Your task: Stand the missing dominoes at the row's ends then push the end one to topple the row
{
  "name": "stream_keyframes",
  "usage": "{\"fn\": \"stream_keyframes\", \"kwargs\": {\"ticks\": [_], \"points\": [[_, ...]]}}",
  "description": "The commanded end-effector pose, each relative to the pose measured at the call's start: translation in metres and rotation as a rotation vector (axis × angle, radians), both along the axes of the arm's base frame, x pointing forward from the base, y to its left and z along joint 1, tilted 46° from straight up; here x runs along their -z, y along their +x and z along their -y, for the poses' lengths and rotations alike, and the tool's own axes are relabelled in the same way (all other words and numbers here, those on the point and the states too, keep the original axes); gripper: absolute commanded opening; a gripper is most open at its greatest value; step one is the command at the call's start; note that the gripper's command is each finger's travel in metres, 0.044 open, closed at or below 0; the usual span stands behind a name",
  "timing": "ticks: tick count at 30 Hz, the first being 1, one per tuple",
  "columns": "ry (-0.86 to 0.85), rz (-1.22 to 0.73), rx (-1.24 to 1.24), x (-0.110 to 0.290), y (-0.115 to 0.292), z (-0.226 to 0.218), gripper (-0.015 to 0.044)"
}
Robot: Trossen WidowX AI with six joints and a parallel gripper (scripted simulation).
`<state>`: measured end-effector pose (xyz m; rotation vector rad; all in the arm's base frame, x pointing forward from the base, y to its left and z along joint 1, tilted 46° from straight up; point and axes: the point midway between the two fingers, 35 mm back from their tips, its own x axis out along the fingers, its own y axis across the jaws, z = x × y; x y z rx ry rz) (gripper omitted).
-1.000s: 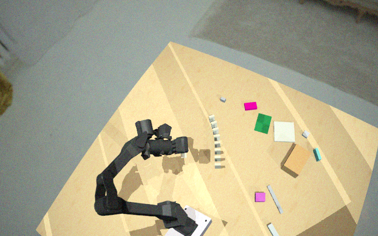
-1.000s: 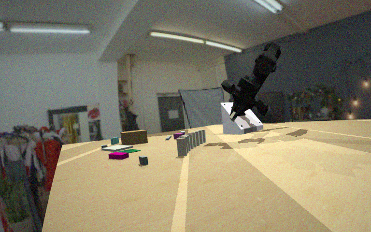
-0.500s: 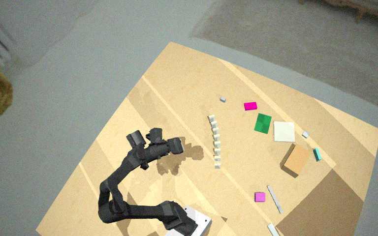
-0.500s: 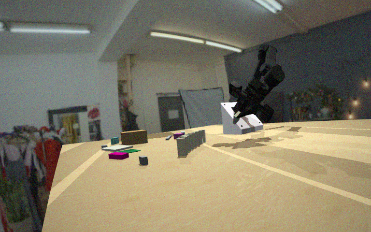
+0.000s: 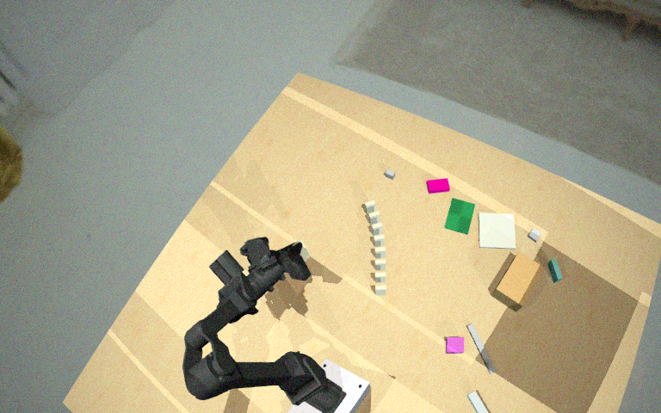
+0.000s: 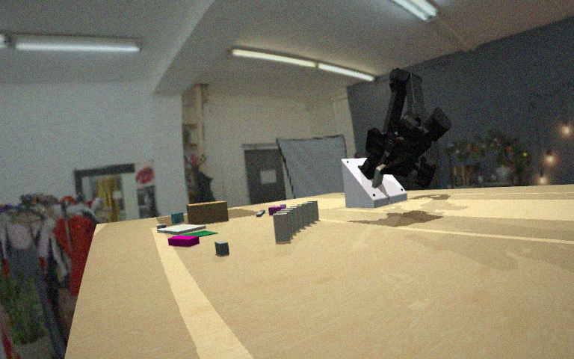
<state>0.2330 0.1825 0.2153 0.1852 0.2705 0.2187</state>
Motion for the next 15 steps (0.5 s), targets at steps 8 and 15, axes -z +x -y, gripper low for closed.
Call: {"fn": "stream_keyframes", "kwargs": {"ticks": [8,15], "points": [[0.236,0.127,0.104,-0.011,-0.025,0.009,0.003],[0.393,0.168,0.166,-0.012,-0.041,0.021,0.003]]}}
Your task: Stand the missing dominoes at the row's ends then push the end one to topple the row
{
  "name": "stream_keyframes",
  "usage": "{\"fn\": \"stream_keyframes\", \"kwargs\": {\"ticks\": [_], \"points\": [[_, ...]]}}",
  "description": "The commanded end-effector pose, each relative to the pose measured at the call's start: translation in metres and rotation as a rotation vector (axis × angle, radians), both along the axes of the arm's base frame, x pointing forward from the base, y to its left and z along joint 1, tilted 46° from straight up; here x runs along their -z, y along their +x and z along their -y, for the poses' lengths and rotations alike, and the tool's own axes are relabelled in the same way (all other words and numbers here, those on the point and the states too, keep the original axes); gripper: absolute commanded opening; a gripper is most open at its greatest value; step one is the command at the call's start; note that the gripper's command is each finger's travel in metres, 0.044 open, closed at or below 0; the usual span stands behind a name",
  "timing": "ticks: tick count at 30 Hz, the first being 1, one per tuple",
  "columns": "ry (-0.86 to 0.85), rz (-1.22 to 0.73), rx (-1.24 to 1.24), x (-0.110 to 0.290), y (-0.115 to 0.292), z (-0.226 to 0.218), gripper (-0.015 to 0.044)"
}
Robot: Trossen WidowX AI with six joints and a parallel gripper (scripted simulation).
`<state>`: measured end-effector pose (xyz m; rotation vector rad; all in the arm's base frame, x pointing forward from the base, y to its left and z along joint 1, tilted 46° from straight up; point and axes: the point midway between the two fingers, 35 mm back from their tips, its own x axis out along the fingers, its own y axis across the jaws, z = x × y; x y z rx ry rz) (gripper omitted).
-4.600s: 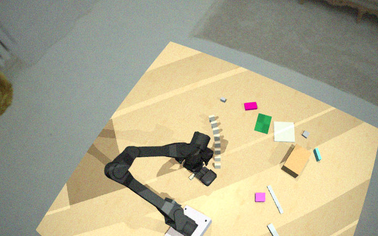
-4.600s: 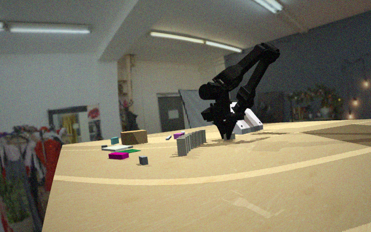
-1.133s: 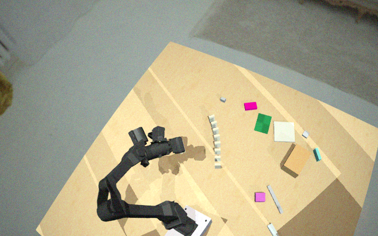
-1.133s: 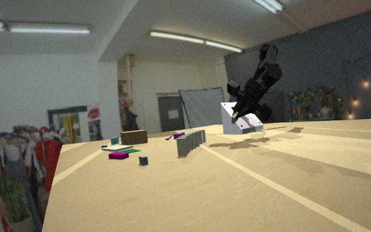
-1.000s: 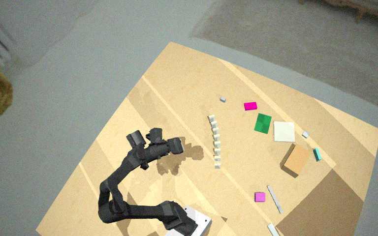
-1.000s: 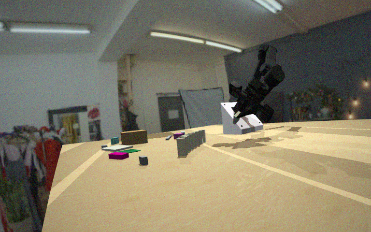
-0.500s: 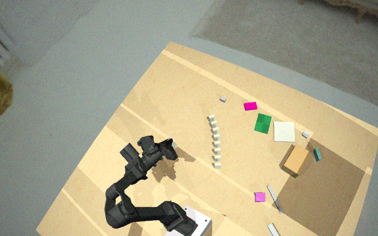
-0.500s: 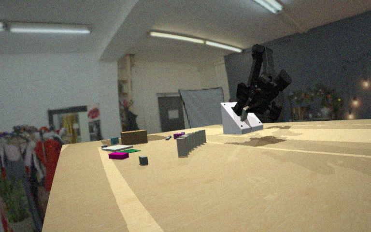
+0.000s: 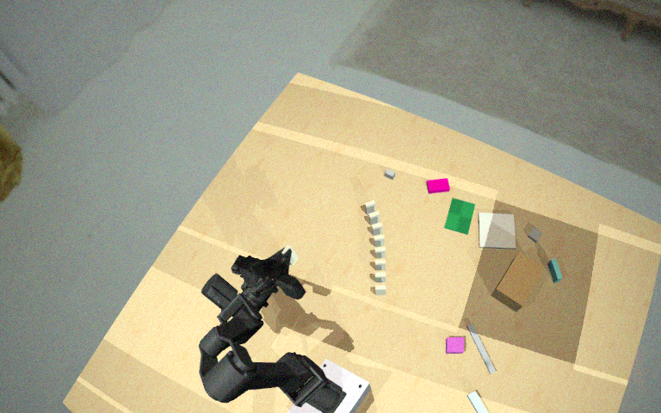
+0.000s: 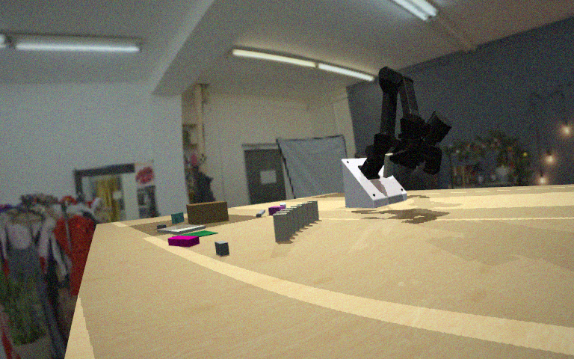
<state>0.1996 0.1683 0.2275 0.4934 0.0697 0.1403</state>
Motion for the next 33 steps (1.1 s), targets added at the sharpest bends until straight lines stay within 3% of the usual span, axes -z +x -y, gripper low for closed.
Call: {"fn": "stream_keyframes", "kwargs": {"ticks": [1,11,33], "points": [[0.104,0.02,0.037,0.001,-0.01,0.009,0.003],[0.321,0.031,0.109,0.009,-0.03,0.03,0.003],[0.325,0.031,0.11,0.009,-0.03,0.03,0.003]]}}
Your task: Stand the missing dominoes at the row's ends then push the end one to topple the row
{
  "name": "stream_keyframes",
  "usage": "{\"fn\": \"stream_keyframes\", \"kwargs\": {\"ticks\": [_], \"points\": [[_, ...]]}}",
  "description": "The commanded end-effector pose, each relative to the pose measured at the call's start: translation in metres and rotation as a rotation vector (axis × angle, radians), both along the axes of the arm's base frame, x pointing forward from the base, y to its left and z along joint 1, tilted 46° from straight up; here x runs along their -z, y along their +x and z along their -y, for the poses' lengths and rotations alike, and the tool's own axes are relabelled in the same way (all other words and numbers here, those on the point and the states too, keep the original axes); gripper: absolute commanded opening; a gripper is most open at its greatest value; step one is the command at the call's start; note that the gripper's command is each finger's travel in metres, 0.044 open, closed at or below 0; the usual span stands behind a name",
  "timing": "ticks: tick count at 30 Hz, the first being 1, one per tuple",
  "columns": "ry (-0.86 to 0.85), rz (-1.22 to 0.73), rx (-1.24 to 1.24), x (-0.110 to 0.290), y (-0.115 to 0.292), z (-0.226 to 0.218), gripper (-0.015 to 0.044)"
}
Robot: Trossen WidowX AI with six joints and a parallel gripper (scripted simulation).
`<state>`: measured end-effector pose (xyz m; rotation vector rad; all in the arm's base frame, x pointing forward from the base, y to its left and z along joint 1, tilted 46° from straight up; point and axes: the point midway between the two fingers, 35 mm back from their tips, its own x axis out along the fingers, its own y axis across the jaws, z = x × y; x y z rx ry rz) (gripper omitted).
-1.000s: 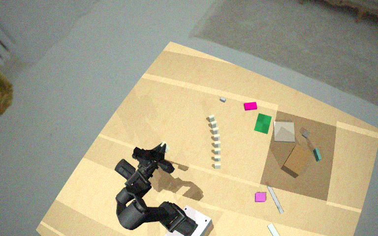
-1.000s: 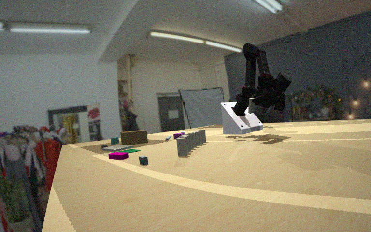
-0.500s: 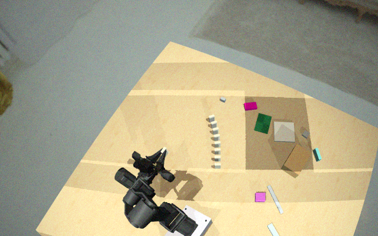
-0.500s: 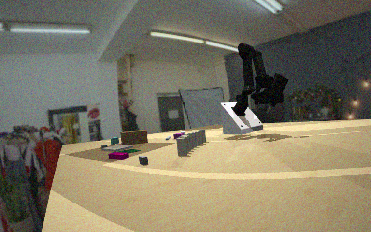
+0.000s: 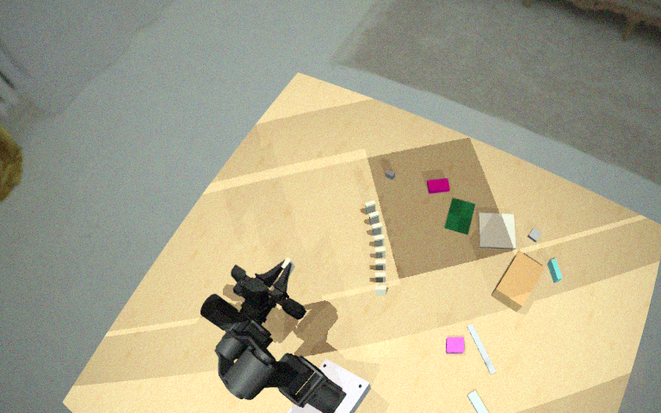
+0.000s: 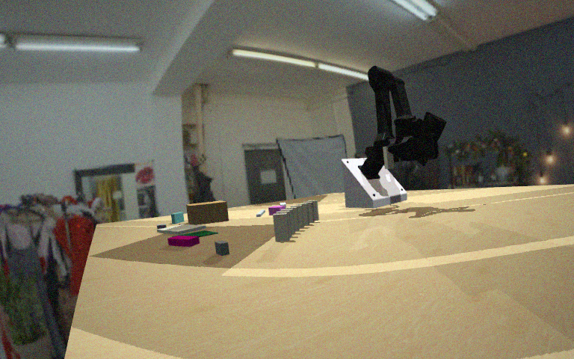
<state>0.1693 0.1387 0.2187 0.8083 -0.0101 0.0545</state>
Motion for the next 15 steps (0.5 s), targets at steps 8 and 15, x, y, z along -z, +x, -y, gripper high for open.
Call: {"fn": "stream_keyframes", "kwargs": {"ticks": [8,15], "points": [[0.018,-0.002,0.003,0.004,0.001,-0.011,0.003],[0.011,-0.002,-0.008,0.01,0.002,-0.023,0.003]]}}
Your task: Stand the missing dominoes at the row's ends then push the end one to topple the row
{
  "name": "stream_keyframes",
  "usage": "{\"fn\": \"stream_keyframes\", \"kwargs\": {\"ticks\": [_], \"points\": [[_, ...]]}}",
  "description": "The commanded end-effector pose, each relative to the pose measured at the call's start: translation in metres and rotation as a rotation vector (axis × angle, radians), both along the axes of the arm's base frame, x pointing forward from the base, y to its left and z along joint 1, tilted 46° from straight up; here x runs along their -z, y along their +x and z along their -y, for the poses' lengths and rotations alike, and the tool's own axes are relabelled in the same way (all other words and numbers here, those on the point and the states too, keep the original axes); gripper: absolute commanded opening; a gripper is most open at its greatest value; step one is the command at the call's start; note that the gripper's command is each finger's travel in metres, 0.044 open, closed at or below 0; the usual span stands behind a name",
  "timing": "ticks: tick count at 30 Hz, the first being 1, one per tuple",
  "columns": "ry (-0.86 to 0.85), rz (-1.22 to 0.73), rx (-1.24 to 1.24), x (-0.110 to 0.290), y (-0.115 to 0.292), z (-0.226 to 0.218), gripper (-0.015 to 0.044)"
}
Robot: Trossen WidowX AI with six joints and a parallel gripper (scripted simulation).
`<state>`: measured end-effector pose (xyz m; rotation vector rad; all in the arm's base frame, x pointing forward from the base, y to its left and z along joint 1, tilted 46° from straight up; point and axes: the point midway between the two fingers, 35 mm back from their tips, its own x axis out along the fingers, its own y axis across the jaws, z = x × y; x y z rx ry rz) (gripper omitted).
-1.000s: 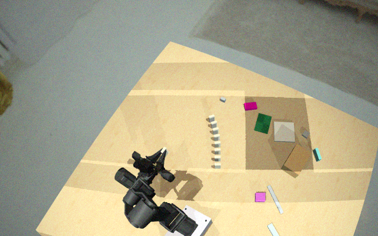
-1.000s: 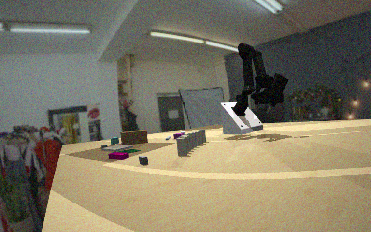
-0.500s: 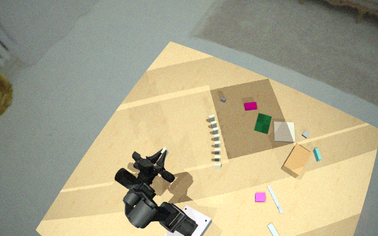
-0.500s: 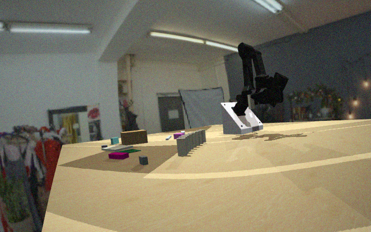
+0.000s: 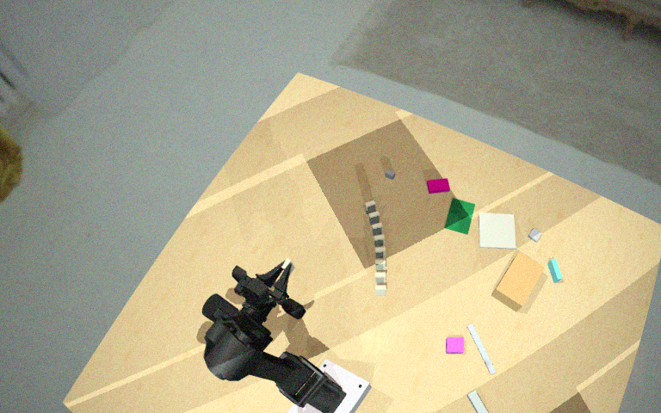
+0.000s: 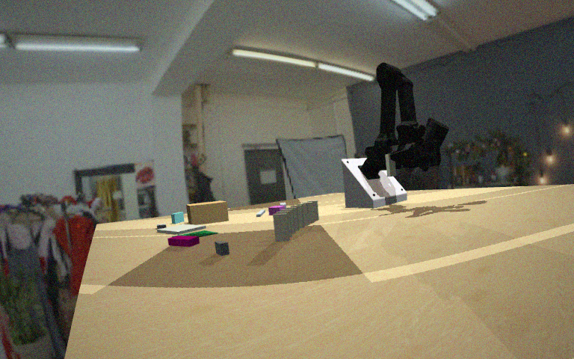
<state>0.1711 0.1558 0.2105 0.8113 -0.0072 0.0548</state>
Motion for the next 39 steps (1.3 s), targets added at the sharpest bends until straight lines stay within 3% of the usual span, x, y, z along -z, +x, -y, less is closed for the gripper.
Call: {"fn": "stream_keyframes", "kwargs": {"ticks": [1,39], "points": [[0.007,0.0,-0.008,0.003,0.001,-0.008,0.003],[0.059,-0.008,-0.001,0.05,0.004,-0.054,0.003]]}}
